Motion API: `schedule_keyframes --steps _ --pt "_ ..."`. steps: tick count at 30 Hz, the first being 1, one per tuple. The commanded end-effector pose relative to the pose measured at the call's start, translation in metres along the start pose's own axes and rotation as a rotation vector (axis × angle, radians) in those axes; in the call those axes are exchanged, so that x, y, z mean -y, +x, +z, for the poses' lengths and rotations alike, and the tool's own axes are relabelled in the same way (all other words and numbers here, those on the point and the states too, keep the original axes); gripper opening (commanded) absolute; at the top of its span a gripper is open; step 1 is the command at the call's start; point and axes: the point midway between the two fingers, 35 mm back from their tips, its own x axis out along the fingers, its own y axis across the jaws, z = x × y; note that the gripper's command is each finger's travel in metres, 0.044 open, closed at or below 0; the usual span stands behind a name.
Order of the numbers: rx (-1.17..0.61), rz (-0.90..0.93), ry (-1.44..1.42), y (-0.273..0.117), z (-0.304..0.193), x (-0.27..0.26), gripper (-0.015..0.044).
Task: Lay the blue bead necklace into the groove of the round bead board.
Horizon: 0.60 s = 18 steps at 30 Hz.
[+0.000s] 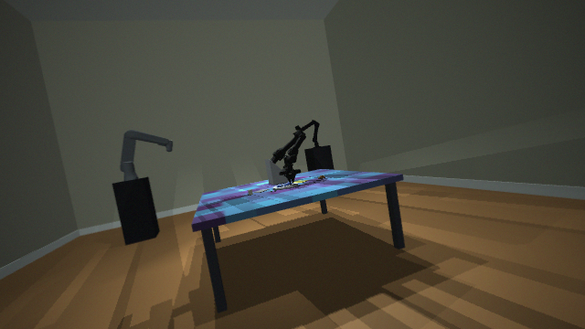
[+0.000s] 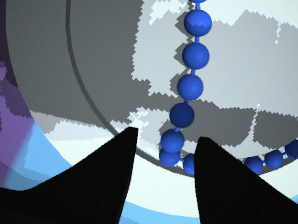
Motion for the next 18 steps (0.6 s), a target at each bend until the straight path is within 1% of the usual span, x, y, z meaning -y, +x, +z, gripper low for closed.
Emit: schedule_keyframes --steps 1,4,8,9,18 --pt "-0.003 -0.006 0.009 0.0056 -0.0004 0.0023 0.0120" --pt "-0.003 -0.006 0.009 0.0056 -0.0004 0.0023 0.0120" --pt "-0.002 -0.003 0.002 0.0032 -0.0005 0.0012 0.0015" --pt "-0.002 -0.003 0.002 0.0032 -0.0005 0.0012 0.0000" --pt "-0.002 -0.003 0.002 0.0032 -0.0005 0.0012 0.0000"
